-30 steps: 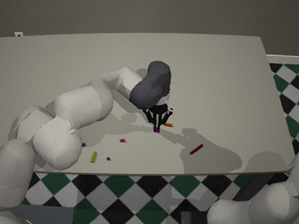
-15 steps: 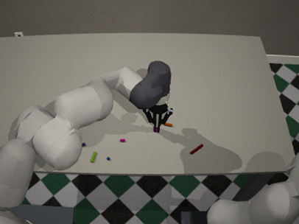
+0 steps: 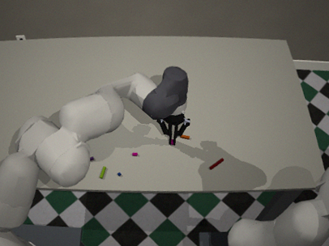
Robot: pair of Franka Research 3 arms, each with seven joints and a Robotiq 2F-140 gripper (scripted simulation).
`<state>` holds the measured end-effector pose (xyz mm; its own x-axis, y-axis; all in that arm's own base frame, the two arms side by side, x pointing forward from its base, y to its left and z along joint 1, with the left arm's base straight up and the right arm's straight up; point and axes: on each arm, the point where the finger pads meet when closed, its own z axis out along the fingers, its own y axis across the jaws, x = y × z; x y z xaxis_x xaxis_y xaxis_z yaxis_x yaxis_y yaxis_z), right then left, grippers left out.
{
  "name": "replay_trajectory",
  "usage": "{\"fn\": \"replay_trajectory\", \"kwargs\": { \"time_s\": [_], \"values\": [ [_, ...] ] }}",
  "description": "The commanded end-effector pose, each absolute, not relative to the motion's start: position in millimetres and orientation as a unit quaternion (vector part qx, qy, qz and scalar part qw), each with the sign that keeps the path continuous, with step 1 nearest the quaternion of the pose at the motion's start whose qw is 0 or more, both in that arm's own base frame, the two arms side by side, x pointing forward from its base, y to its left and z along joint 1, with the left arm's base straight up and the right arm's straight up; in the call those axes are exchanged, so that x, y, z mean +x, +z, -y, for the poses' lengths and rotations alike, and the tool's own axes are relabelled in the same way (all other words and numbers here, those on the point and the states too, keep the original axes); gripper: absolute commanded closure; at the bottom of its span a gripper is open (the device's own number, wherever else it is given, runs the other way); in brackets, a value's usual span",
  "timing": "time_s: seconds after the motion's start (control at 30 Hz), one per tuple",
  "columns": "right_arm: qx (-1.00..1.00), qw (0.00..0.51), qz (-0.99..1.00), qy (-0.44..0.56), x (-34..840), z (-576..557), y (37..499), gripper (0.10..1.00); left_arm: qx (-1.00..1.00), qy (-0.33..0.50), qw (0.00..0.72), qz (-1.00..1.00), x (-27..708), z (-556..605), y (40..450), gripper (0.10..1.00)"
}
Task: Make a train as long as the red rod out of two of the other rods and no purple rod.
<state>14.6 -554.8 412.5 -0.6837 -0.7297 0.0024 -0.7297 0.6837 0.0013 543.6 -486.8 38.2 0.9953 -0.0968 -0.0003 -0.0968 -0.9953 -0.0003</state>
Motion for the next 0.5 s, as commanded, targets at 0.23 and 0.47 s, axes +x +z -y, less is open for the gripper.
{"fn": "replay_trajectory", "kwargs": {
  "time_s": [0.23,0.47],
  "values": [
    [0.395,0.0,0.919,0.0,14.8,554.3,413.0,0.098,-0.999,0.0,0.0,-0.045,543.7,487.0,105.7,0.974],
    [0.395,0.0,0.919,0.0,14.8,554.3,413.0,0.098,-0.999,0.0,0.0,-0.045,543.7,487.0,130.3,0.974]
  ]
}}
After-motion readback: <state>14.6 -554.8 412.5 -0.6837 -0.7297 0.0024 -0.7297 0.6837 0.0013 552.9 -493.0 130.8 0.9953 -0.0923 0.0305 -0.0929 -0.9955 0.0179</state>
